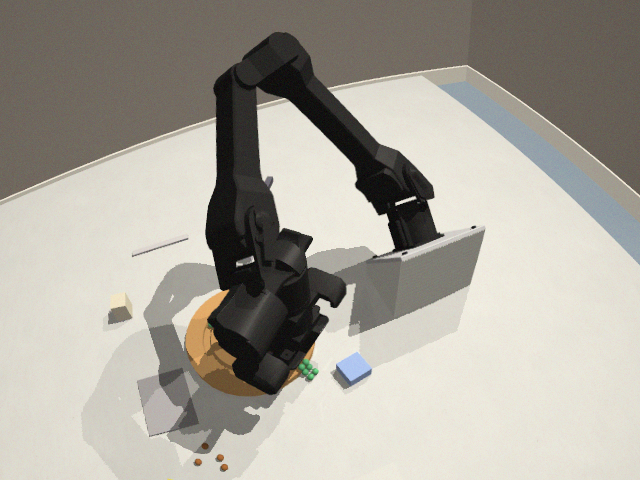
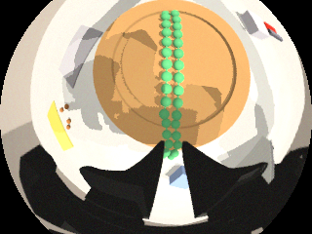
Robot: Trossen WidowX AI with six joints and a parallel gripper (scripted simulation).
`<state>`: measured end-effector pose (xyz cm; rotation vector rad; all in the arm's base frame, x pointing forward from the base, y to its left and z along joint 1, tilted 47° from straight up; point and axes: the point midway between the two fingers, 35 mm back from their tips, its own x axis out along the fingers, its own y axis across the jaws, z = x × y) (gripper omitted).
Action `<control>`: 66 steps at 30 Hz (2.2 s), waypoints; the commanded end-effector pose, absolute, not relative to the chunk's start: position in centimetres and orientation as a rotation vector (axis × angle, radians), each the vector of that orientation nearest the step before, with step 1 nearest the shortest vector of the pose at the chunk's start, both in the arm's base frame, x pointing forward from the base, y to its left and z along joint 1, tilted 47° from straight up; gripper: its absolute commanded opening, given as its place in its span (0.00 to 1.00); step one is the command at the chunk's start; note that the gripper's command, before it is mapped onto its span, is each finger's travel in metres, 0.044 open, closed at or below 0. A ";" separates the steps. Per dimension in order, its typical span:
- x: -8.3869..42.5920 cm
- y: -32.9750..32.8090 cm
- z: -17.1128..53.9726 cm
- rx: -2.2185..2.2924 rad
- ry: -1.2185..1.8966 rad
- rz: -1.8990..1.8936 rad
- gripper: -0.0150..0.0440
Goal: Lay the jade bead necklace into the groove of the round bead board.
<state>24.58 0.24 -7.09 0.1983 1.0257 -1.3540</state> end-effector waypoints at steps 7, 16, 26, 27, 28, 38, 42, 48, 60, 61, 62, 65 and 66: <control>24.6 0.2 -7.1 0.200 1.025 -1.354 0.25; 24.7 1.0 -6.4 0.195 1.026 -1.353 0.25; 24.9 1.9 -5.2 0.189 1.027 -1.353 0.25; 25.0 1.7 -5.0 0.189 1.027 -1.353 0.25; 25.1 1.5 -4.8 0.189 1.028 -1.352 0.25; 25.6 -0.8 -2.5 0.188 1.027 -1.353 0.25; 25.8 -1.8 -1.6 0.186 1.026 -1.354 0.25; 25.8 -2.2 -1.4 0.185 1.025 -1.355 0.25; 25.6 -3.6 -2.6 0.185 1.025 -1.356 0.25; 25.5 -3.7 -2.7 0.185 1.025 -1.356 0.25; 25.5 -3.8 -2.8 0.185 1.025 -1.356 0.25; 25.5 -3.8 -2.9 0.185 1.024 -1.356 0.25; 25.6 -3.6 -2.7 0.195 1.024 -1.356 0.30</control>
